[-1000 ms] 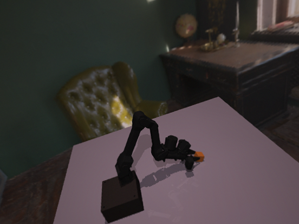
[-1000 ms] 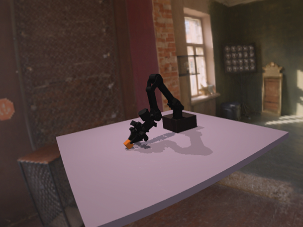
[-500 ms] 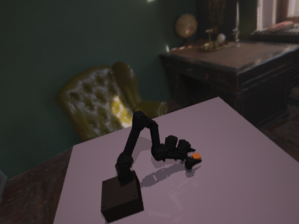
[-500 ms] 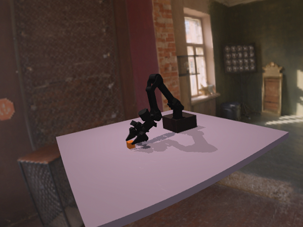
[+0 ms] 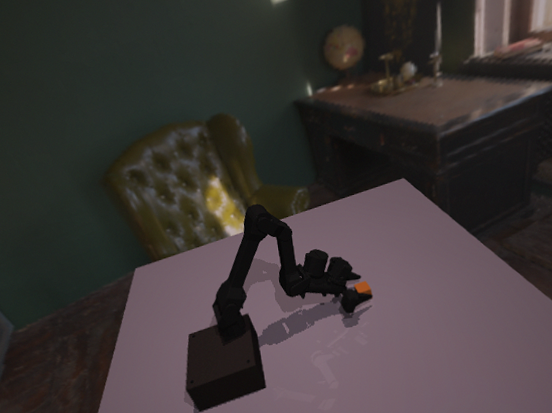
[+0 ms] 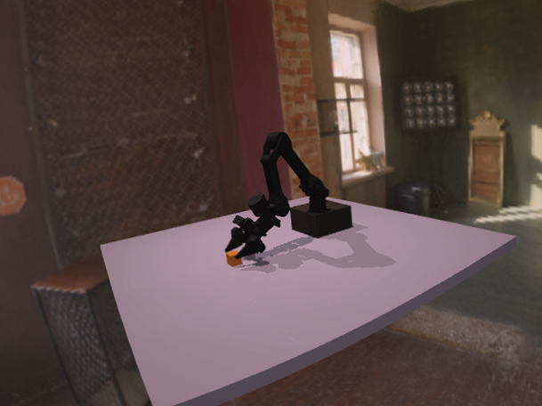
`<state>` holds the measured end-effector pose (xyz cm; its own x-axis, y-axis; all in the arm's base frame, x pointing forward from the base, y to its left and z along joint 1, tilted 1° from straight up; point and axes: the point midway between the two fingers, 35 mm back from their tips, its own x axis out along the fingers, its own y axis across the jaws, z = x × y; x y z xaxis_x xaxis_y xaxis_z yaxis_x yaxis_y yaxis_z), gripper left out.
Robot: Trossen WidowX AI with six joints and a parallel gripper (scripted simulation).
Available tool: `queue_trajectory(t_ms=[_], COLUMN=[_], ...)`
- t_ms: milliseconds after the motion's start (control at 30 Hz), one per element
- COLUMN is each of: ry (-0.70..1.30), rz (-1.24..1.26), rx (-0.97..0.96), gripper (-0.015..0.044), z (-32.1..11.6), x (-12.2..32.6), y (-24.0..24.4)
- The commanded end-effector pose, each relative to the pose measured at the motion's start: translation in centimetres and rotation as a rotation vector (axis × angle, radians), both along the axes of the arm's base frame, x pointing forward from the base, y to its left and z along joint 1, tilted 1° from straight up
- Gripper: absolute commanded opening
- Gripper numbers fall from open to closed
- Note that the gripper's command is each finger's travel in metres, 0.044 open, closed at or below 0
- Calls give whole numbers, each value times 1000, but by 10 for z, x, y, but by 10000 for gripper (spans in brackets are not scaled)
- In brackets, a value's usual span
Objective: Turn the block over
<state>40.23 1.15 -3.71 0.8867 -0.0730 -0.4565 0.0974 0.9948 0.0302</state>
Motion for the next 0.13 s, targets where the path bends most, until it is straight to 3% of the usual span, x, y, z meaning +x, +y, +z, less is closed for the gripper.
queue_trajectory(t_ms=[0, 100], ry=[2, 2], rz=[0, 0], rx=[-7, -7], gripper=[440, 440], z=[-1, -1], x=[0, 0], y=[0, 0])
